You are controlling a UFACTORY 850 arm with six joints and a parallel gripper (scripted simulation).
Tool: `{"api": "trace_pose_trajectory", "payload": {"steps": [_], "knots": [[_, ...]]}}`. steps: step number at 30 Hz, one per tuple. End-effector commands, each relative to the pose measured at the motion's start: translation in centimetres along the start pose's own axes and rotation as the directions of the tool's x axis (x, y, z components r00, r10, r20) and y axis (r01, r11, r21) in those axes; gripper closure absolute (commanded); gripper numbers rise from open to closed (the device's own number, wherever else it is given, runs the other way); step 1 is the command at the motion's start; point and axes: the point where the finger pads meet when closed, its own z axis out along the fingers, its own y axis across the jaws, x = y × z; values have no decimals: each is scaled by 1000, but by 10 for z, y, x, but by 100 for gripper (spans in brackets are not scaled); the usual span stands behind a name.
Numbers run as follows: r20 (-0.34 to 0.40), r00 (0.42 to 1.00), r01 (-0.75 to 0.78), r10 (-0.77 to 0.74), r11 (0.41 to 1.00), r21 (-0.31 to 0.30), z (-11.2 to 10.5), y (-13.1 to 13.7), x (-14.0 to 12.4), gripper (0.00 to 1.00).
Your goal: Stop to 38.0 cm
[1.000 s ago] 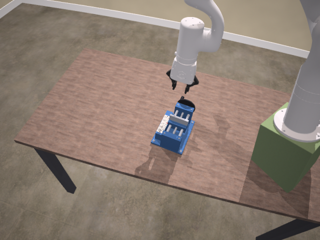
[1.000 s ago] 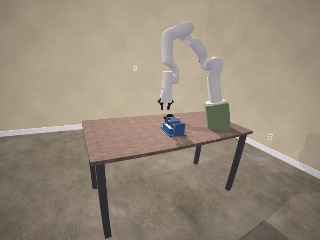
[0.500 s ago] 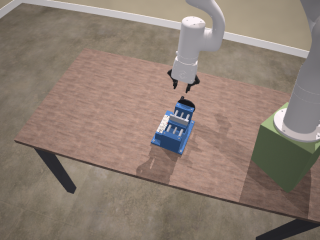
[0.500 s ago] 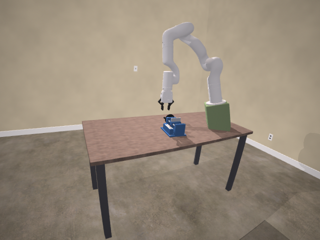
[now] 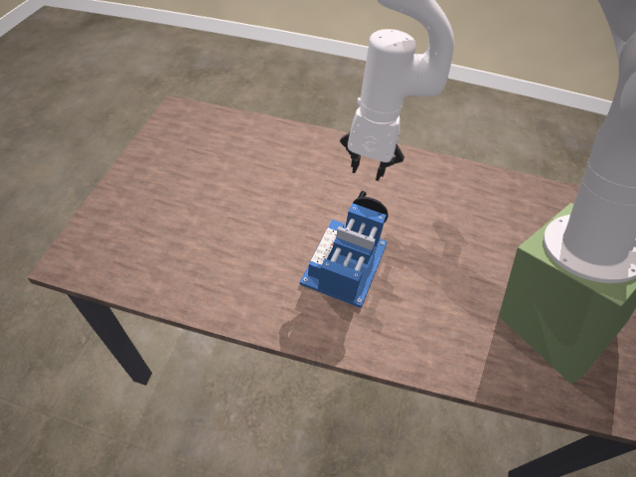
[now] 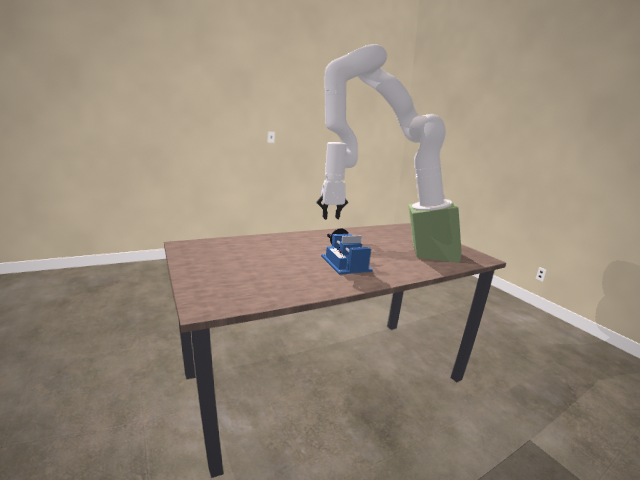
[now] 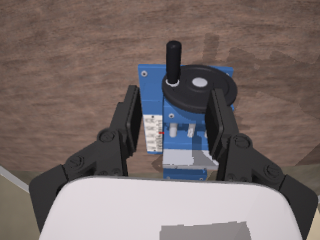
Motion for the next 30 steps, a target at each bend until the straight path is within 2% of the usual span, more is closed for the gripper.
{"api": "trace_pose_trajectory", "payload": {"steps": [1, 8, 22, 30], "knots": [[1, 1000, 0, 0, 1000, 7, 9, 0, 0, 43], [1, 1000, 0, 0, 1000, 7, 25, -1, 0, 43], [1, 1000, 0, 0, 1000, 7, 26, -1, 0, 43], [1, 1000, 0, 0, 1000, 7, 36, -1, 0, 43]]}}
